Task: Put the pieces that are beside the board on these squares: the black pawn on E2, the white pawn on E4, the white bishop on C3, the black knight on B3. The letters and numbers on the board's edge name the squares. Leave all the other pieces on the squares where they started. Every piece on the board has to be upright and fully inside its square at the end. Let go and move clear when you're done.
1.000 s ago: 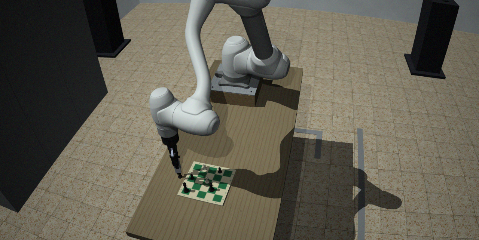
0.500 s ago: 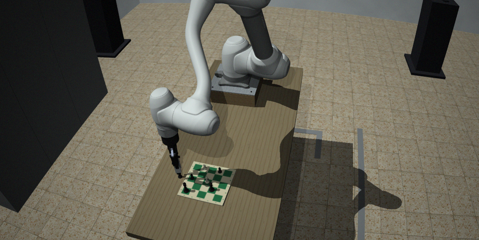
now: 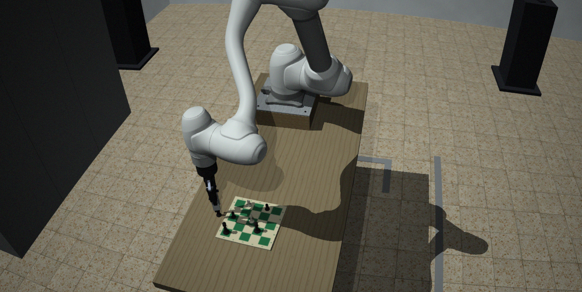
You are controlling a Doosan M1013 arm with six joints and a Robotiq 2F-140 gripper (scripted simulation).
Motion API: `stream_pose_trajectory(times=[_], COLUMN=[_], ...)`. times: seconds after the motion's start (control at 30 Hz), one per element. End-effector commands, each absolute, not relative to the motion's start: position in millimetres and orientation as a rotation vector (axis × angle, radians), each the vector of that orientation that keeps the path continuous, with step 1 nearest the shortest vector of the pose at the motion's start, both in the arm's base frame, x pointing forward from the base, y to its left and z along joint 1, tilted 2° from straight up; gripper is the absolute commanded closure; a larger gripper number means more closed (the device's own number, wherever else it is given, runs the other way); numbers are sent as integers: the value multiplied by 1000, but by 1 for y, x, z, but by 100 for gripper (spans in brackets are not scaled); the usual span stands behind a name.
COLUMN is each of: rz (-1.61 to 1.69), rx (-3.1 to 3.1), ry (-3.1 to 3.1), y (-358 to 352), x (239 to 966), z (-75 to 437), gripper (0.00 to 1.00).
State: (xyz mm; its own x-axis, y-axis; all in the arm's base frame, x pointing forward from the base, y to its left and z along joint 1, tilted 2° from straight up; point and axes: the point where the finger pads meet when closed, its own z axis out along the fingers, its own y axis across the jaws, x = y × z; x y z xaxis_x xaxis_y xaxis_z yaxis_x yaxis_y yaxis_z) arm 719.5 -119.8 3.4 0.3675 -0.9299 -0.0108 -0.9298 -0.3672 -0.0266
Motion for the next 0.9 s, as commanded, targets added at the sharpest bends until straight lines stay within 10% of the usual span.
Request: stream_pose_trajectory(times=[0.0,0.87], rz=[-15,-15], rx=[-2577,-2577], ry=[1747,1747], y=[-117,-116], x=[720,721], z=[1,-26], gripper=[78,78])
